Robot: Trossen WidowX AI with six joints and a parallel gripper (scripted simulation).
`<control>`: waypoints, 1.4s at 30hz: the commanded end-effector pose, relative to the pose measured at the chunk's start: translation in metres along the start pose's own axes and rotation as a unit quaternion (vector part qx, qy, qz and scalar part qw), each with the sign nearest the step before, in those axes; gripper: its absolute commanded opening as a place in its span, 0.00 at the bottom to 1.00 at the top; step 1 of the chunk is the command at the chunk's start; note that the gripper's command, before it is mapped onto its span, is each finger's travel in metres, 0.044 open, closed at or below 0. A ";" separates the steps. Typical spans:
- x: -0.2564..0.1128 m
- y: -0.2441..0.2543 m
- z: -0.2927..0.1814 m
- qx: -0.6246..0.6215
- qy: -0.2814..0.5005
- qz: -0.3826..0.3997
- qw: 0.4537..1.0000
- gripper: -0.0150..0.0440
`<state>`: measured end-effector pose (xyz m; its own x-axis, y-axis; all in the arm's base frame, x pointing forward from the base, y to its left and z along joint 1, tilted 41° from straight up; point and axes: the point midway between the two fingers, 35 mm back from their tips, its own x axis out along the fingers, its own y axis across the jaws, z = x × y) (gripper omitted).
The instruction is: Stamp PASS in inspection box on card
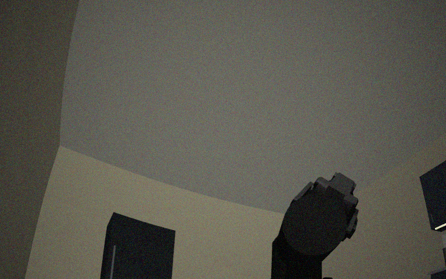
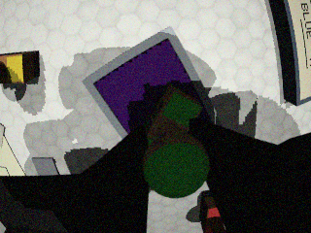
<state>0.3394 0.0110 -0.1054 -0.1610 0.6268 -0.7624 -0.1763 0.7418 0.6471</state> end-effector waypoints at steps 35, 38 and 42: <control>-0.003 0.000 0.001 0.001 -0.001 0.002 1.000 0.25; -0.005 0.000 0.001 0.001 -0.001 0.002 1.000 0.25; -0.007 0.000 0.001 0.001 -0.001 0.002 1.000 0.25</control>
<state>0.3396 0.0086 -0.1026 -0.1637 0.6310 -0.7583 -0.1658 0.7402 0.6517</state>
